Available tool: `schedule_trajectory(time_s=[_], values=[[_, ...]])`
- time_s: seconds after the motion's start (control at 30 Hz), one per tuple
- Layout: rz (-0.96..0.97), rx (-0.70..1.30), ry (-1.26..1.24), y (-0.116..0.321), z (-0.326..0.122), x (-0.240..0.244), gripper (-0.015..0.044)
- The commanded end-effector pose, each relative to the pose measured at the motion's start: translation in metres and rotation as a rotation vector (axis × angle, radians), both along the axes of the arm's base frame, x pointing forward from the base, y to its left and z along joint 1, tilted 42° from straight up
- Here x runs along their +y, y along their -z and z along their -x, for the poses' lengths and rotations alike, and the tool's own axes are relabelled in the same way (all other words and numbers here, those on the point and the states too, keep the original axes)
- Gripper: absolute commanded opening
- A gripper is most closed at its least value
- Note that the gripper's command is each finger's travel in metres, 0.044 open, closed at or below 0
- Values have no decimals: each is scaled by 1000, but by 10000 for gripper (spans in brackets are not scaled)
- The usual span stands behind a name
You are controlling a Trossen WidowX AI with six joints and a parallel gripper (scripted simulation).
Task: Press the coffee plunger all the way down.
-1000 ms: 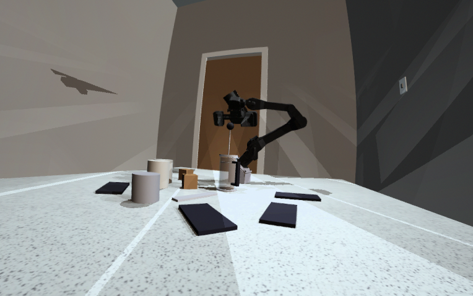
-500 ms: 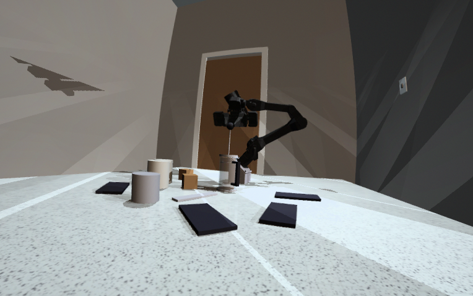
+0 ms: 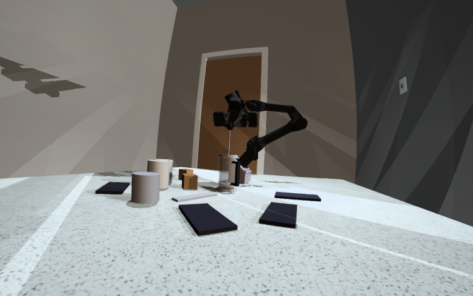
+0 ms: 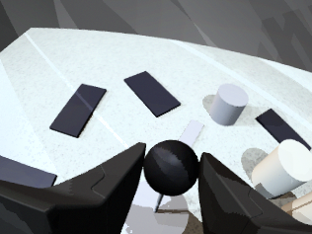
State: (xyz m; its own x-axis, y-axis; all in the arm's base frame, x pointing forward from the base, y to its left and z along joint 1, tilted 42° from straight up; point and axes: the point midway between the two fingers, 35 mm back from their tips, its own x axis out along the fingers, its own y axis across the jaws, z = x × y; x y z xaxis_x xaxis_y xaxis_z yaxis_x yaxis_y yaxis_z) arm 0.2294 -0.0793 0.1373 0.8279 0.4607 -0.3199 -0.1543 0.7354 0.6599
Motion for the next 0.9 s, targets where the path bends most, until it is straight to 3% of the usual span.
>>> schedule_trajectory(time_s=[0.0,0.87], values=[[3,8,-6,7,0,5,116],[9,17,-8,42,-3,31,116]])
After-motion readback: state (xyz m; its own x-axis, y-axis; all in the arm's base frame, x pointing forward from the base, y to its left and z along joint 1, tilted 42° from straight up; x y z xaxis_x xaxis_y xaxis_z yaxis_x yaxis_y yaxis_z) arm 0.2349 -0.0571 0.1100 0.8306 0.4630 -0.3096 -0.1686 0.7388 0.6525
